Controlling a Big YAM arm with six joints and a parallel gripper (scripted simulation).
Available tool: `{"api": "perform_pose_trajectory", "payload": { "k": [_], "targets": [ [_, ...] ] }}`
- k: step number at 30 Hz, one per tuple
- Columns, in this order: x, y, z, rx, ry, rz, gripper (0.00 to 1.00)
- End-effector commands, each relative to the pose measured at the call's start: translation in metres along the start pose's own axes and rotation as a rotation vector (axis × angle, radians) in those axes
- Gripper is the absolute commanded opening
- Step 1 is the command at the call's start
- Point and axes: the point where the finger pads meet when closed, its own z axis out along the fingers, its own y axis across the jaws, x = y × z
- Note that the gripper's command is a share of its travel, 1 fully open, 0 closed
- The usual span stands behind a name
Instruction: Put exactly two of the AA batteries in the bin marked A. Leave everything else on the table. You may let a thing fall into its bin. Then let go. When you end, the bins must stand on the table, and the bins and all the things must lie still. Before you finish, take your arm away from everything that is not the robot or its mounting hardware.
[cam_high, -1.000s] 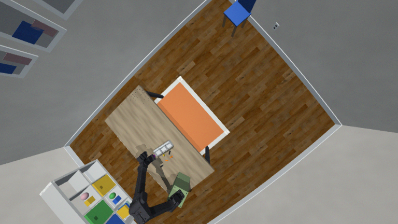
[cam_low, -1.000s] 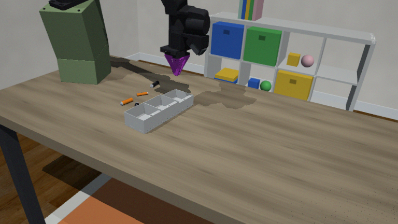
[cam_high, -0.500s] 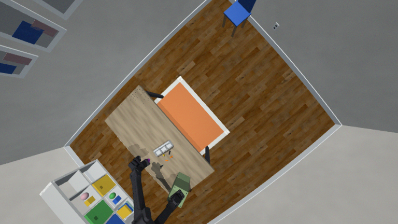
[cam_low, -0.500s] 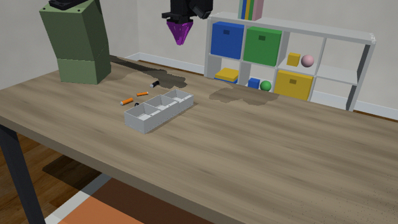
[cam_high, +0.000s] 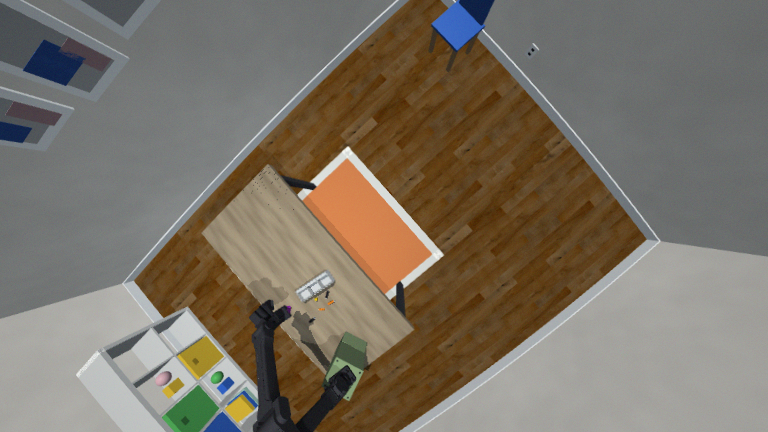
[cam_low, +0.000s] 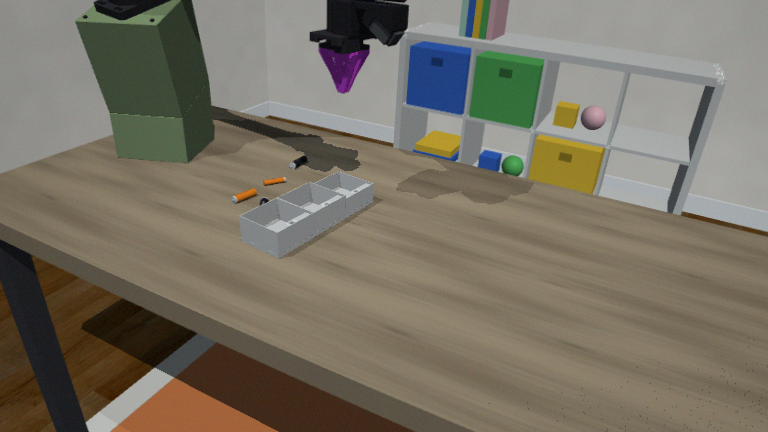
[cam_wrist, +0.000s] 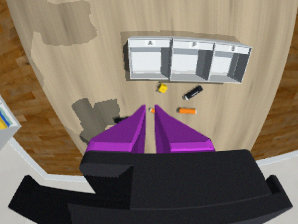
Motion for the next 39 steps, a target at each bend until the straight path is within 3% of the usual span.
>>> {"api": "perform_pose_trajectory", "payload": {
  "k": [1,17,18,22,24,39],
  "targets": [
    [-0.022,-0.003,-0.01,-0.005,-0.039,0.017,0.09],
    [-0.018,0.001,-0.011,-0.007,-0.037,0.008,0.09],
    [0.003,0.01,0.005,0.0,-0.014,-0.074,0.28],
    [0.029,0.021,0.024,-0.001,-0.018,-0.214,0.28],
    [0.029,0.021,0.024,-0.001,-0.018,-0.214,0.28],
    [0.127,0.059,0.095,0.0,0.002,-0.673,0.28]
  ]
}}
